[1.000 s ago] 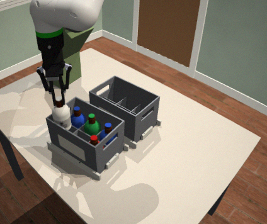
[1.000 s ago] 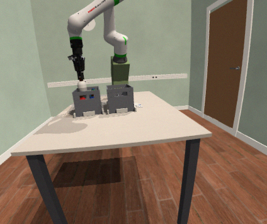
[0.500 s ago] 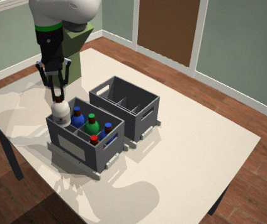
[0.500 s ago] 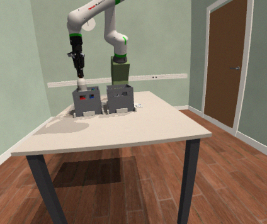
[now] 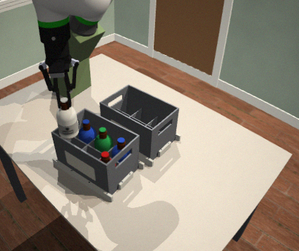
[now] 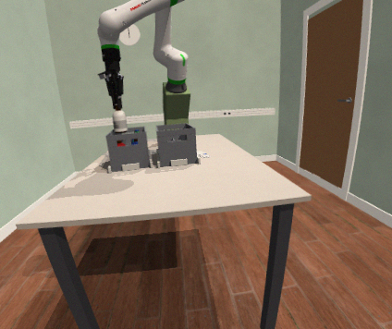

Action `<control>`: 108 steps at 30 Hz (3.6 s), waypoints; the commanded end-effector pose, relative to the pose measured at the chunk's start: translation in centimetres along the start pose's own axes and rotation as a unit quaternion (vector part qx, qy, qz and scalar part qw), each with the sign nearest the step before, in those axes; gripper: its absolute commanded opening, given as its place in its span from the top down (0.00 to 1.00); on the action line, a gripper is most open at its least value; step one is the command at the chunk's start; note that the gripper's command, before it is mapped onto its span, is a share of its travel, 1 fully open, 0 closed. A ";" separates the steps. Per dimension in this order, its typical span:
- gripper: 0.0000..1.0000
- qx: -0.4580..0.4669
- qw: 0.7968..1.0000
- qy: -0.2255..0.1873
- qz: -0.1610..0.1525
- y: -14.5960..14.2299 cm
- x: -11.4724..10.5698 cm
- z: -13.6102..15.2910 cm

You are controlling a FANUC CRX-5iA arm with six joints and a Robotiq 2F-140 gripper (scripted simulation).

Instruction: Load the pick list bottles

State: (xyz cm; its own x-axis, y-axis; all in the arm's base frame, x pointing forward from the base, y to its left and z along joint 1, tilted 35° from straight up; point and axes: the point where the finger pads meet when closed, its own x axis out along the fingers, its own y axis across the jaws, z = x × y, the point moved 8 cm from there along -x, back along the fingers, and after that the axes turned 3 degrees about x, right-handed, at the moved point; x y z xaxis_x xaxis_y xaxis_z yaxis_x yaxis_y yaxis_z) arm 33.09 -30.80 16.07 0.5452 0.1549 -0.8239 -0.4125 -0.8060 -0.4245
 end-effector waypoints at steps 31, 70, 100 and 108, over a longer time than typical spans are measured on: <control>0.90 0.000 1.000 0.000 0.000 -0.9 -2.9 0.8; 0.90 0.000 1.000 0.000 0.000 -5.8 -2.8 5.2; 0.90 0.000 1.000 0.000 0.000 -9.9 -2.8 9.0; 0.90 0.000 1.000 0.000 0.000 -10.8 -2.8 9.8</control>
State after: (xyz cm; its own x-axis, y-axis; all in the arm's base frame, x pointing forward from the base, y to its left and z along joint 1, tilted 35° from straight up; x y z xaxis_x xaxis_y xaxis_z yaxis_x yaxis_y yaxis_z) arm 28.98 -17.59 19.21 0.5456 0.1565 -0.8233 -0.4114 -0.8059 -0.4258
